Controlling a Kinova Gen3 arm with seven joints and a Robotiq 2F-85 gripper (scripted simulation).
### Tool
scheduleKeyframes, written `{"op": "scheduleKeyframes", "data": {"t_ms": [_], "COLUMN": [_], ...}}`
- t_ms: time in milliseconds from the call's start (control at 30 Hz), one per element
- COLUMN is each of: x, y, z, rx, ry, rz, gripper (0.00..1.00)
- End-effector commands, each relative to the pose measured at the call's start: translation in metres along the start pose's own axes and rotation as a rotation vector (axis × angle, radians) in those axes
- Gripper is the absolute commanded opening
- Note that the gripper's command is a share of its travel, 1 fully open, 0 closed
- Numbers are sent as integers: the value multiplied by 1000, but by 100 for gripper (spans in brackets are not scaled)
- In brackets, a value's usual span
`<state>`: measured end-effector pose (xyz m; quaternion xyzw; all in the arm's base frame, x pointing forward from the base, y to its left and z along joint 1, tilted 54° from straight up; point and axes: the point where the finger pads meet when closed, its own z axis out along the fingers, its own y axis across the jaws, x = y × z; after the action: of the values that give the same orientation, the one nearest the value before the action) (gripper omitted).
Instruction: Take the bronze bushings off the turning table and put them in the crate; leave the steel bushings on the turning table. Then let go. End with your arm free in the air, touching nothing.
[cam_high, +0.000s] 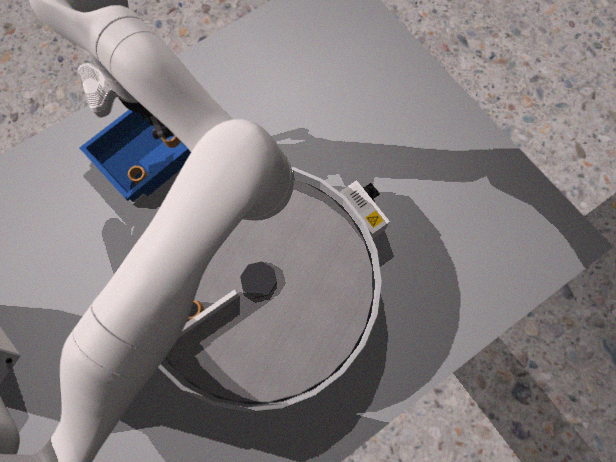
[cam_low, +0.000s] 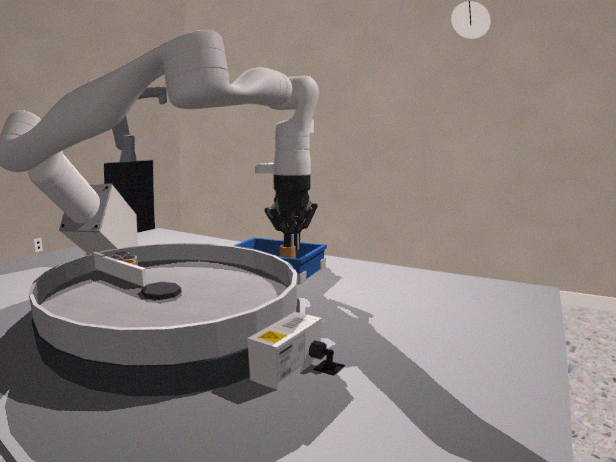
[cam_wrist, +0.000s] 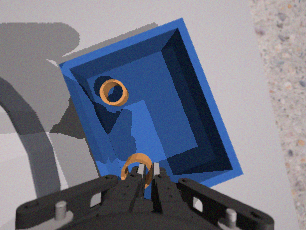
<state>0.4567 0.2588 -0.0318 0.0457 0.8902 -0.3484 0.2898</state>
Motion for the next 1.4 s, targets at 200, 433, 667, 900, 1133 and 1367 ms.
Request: {"op": "scheduleKeyframes", "data": {"t_ms": [200, 433, 667, 900, 1133, 1367], "x": [0, 0, 0, 0, 0, 0], "y": [0, 0, 0, 0, 0, 0], "z": [4, 6, 13, 13, 21, 21], "rx": [1, 1, 1, 1, 1, 1], "ry": [1, 1, 1, 1, 1, 1], "rz": [0, 0, 0, 0, 0, 0], "gripper": [0, 0, 0, 0, 0, 0]}}
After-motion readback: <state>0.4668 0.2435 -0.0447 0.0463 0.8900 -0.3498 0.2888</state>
